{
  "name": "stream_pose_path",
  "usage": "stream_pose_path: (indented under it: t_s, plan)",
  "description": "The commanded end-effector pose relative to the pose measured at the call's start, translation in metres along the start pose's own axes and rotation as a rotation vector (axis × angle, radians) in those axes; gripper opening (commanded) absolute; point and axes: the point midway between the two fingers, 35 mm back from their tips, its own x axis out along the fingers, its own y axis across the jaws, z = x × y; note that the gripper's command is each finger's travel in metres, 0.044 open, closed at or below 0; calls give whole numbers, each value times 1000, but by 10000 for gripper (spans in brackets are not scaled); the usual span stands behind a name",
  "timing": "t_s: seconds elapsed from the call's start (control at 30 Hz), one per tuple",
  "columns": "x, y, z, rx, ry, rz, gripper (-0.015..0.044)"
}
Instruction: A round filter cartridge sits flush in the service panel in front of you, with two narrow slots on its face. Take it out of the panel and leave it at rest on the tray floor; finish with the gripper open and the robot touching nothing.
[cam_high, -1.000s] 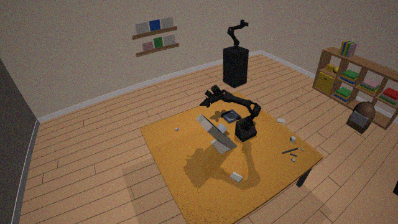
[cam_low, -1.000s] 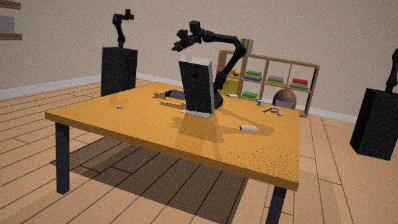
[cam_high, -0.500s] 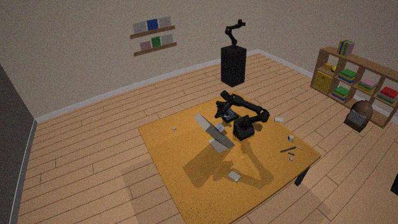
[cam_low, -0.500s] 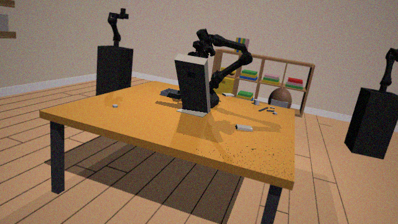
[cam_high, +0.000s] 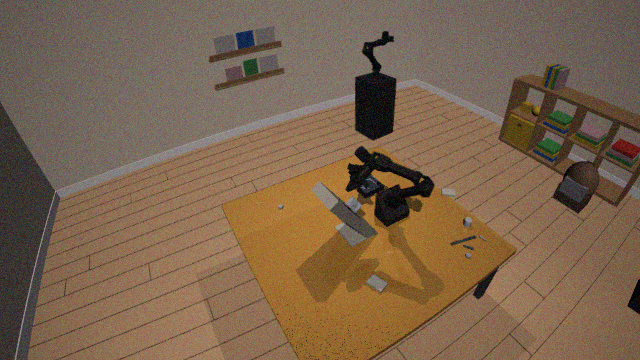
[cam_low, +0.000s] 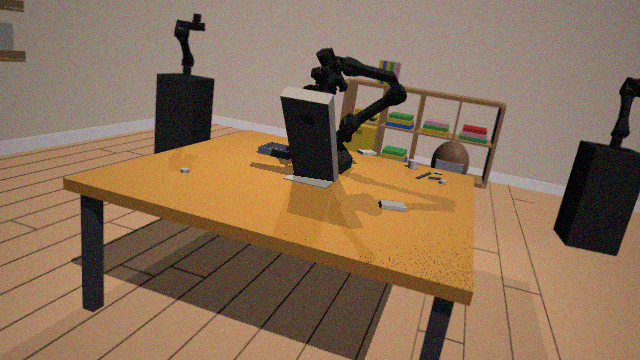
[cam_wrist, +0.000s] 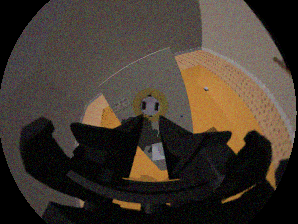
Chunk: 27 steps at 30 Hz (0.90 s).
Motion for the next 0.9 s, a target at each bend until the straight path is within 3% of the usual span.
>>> stream_pose_path:
  t_s: [0.0,0.87]
  plan:
    - [7,-1,-1,1,4,-2,114]
    - [49,2,-1,1,0,5,114]
